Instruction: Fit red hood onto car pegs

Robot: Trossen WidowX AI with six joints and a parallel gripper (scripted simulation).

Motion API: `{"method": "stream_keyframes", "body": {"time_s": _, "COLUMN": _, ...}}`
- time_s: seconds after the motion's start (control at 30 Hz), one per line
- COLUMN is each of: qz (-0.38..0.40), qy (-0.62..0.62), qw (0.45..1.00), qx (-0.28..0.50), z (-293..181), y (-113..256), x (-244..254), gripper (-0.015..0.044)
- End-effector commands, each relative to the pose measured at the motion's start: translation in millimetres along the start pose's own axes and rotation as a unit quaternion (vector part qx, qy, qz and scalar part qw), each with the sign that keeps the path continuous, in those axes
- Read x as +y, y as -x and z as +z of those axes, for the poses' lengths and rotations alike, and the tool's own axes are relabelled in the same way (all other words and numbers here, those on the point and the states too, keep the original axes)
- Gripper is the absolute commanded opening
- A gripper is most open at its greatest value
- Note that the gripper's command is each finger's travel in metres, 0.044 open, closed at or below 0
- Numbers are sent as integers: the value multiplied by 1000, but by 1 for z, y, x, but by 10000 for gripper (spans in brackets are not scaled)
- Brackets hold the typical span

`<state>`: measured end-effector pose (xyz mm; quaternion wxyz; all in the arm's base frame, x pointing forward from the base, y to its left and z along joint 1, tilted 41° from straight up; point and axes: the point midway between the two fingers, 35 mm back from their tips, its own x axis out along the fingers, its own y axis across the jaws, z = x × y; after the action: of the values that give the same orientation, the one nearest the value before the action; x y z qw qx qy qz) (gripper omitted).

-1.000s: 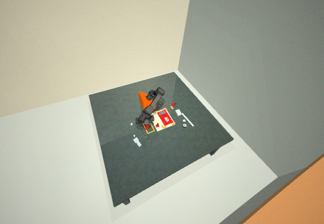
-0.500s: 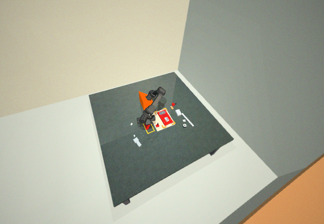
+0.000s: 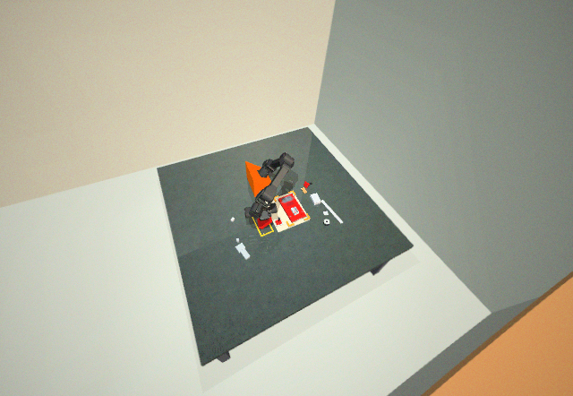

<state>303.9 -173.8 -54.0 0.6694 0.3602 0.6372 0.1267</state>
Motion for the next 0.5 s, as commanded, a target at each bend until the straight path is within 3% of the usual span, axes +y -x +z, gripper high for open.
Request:
{"method": "stream_keyframes", "body": {"time_s": 0.0, "qz": 1, "qy": -2, "qw": 1000, "qx": 0, "z": 1, "y": 6, "x": 1, "gripper": 0}}
{"method": "stream_keyframes", "body": {"time_s": 0.3, "qz": 1, "qy": -2, "qw": 1000, "qx": 1, "z": 1, "y": 74, "x": -2, "gripper": 0}}
{"method": "stream_keyframes", "body": {"time_s": 0.47, "qz": -1, "qy": -4, "qw": 1000, "qx": -7, "z": 2, "y": 77, "x": -4, "gripper": 0}}
